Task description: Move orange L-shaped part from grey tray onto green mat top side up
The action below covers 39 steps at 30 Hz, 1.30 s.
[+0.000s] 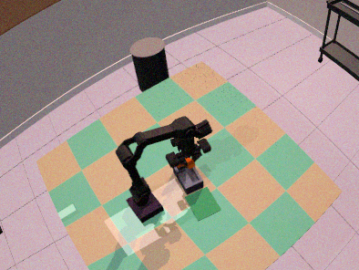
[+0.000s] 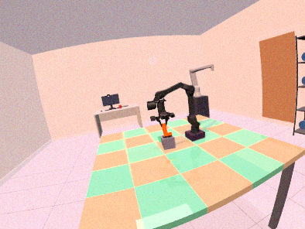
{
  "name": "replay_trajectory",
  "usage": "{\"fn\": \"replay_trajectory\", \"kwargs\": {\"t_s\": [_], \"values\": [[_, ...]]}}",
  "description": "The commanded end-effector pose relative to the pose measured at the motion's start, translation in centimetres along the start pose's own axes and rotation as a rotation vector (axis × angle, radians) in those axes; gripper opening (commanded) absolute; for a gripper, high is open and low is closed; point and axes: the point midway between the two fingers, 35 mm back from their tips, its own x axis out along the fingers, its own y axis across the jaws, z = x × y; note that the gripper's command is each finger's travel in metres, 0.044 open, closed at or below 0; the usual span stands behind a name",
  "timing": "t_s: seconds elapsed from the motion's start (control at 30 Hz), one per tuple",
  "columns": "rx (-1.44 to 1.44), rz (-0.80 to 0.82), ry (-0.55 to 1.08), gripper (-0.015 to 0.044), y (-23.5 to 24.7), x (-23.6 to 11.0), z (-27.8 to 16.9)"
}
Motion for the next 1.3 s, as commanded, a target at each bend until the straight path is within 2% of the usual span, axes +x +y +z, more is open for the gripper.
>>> {"fn": "replay_trajectory", "kwargs": {"t_s": [0.0,0.23,1.27], "values": [[-0.004,-0.009,-0.006,0.0000,-0.2,-0.5,0.1],[-0.004,-0.009,-0.005,0.0000,-0.1,-0.5,-1.2],[-0.004,-0.007,0.009,0.0000,1.0,-0.2,-13.7]]}}
